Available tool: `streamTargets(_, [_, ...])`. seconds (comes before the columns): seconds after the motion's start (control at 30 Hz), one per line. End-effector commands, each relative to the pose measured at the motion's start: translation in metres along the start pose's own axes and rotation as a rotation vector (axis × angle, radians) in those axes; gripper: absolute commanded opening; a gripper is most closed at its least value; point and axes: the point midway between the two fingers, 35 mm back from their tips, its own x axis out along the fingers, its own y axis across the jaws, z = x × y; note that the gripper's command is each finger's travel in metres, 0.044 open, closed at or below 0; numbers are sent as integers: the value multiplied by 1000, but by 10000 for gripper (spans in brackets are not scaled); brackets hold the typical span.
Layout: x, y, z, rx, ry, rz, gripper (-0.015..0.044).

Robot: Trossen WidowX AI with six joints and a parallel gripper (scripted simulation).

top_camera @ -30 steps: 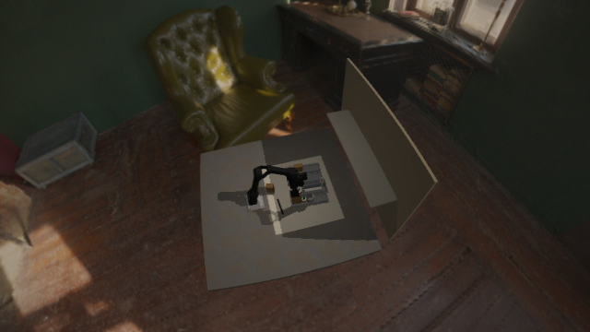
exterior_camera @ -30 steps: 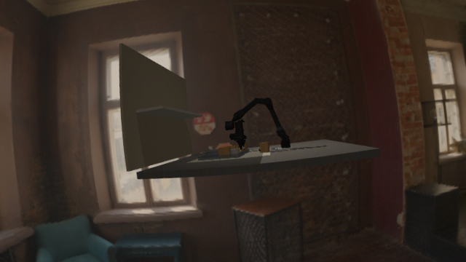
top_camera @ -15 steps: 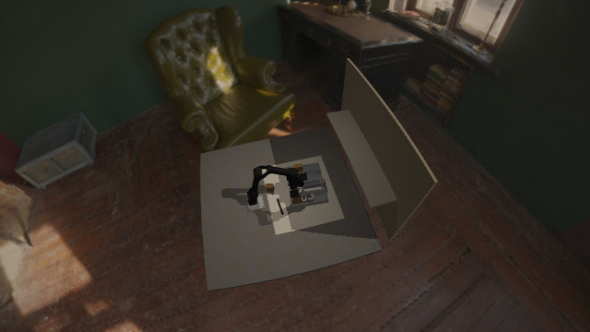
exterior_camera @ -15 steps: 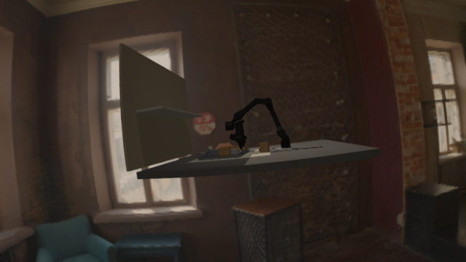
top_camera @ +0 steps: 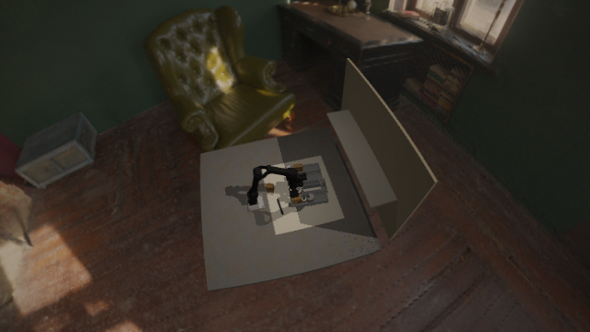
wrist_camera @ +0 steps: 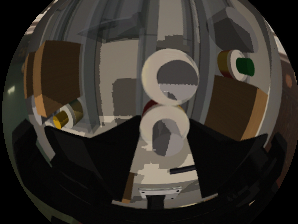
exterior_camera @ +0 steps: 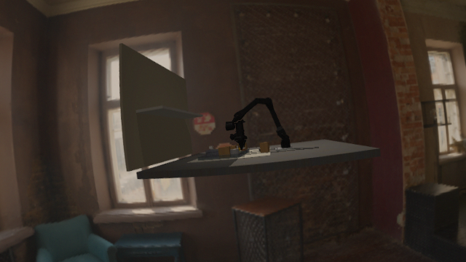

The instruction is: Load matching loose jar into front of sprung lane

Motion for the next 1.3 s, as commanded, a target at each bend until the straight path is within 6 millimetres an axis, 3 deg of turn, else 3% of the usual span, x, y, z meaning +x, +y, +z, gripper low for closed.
streamTargets(0.0, [0, 0, 2, -5, -14, -1, 0])
streamTargets(1.2, [0, 0, -4, -5, -14, -1, 0])
streamTargets(1.27, [0, 0, -4, -5, -14, -1, 53])
